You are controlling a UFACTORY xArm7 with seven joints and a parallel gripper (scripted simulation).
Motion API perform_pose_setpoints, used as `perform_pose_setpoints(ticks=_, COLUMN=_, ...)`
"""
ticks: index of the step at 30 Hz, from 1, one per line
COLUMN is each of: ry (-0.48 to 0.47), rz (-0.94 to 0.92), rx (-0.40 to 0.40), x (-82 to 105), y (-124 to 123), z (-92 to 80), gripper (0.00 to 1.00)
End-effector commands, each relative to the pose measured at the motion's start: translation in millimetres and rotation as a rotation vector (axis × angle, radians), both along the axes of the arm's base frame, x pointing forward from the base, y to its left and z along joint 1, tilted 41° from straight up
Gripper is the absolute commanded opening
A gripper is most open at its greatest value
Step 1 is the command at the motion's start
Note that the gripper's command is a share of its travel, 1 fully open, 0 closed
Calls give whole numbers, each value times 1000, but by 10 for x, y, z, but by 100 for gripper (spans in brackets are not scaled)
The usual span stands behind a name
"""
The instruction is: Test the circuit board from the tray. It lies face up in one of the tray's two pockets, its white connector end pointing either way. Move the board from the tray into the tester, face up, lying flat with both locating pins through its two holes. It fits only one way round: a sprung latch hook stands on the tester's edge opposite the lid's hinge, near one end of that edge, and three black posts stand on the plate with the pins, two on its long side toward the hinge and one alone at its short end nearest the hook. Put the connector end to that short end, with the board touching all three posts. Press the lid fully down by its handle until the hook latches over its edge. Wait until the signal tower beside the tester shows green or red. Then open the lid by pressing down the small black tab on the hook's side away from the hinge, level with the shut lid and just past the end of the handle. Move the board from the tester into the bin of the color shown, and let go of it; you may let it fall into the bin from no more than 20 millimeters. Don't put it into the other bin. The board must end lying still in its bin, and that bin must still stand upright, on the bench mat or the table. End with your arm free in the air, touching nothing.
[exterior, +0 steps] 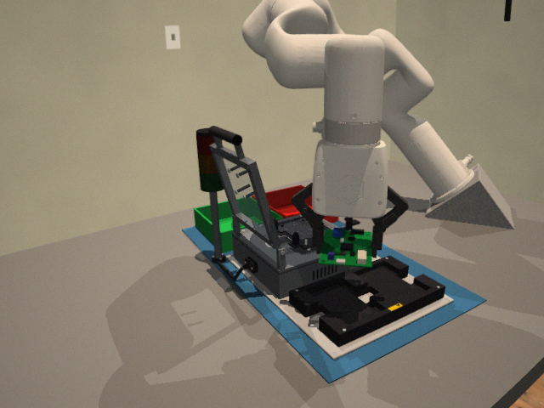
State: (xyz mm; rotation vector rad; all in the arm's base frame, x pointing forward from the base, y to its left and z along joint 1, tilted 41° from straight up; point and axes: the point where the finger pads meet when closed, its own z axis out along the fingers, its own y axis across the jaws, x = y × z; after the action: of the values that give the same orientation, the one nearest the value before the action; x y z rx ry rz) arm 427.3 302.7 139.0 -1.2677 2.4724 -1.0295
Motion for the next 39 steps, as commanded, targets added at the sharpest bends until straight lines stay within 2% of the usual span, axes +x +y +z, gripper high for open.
perform_pose_setpoints(ticks=1, ry=88, rz=126, rx=-69, x=-5, y=24, z=14, gripper=79)
perform_pose_setpoints(ticks=11, ry=203, rz=299, rx=-171, x=-5, y=24, z=14, gripper=79)
perform_pose_setpoints(ticks=23, ry=303, rz=449, rx=-260, x=-5, y=24, z=14, gripper=79)
perform_pose_setpoints(ticks=39, ry=362, rz=537, rx=-312, x=-5, y=24, z=14, gripper=79)
